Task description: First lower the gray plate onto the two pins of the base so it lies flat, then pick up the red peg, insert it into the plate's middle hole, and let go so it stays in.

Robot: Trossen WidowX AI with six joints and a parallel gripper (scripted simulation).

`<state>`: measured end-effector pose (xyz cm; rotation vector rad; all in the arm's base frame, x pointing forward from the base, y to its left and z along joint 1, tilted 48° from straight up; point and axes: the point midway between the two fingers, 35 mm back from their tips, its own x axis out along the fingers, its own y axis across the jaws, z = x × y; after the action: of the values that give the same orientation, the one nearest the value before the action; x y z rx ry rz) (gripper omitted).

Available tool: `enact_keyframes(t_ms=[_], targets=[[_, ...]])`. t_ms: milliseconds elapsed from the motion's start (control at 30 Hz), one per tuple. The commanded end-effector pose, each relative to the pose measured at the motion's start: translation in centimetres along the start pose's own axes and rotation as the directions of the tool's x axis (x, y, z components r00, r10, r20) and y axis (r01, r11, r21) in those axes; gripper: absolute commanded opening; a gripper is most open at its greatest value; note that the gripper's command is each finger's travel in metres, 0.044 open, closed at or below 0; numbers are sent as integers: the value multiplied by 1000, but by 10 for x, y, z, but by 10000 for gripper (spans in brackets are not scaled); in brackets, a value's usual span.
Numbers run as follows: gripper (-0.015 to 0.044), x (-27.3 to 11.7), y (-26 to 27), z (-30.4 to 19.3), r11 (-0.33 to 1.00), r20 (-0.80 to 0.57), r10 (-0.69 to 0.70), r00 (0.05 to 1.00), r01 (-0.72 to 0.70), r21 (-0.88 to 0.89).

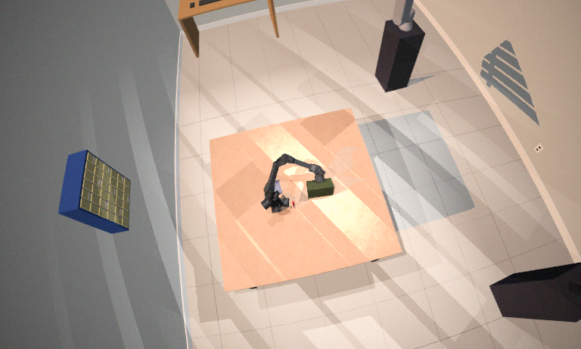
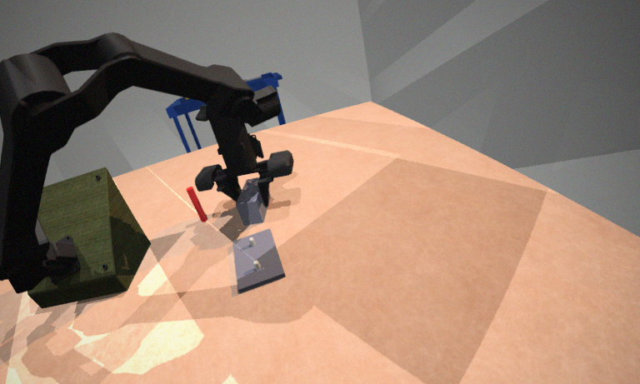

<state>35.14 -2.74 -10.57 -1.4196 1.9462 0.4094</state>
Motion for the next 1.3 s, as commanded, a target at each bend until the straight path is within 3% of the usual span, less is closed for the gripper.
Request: enact_keyframes(t_ms=[0, 1267], targets=[[0, 0, 0, 0, 1000, -1, -2, 1000, 2, -5], [0, -108, -5, -3, 1000, 7, -1, 1000, 1, -5]])
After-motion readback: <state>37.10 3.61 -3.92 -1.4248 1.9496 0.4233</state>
